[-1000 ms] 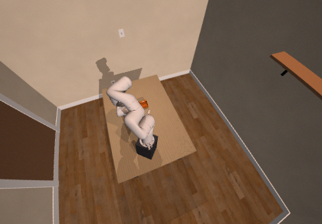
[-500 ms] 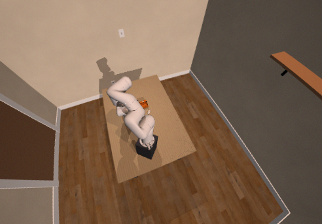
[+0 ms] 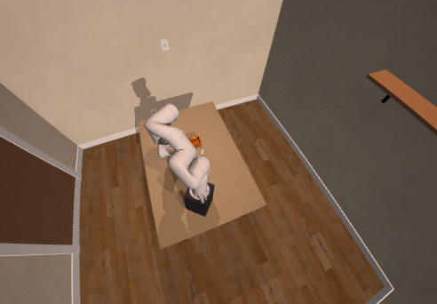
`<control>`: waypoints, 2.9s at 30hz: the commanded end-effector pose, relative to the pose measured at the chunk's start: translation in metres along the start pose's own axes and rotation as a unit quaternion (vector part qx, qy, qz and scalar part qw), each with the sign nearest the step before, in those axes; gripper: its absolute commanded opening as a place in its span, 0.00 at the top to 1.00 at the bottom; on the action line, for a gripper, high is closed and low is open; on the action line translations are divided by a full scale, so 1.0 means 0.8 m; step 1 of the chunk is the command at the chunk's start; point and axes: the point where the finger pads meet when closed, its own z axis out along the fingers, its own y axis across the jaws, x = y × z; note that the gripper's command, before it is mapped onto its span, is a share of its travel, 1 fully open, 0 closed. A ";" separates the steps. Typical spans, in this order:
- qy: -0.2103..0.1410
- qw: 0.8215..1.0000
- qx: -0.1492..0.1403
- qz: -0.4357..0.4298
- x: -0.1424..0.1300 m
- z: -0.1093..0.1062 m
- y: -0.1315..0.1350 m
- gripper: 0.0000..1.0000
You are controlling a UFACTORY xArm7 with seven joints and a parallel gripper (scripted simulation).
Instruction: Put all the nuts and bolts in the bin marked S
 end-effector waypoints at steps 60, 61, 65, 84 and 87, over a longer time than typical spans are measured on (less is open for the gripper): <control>0.000 1.000 0.001 0.000 0.000 0.084 -0.001 1.00; 0.000 1.000 0.001 0.000 0.000 0.084 -0.001 1.00; 0.000 1.000 0.001 0.000 0.000 0.084 -0.001 1.00; 0.000 1.000 0.001 0.000 0.000 0.038 -0.001 1.00; 0.000 1.000 0.001 0.000 0.000 0.026 -0.001 1.00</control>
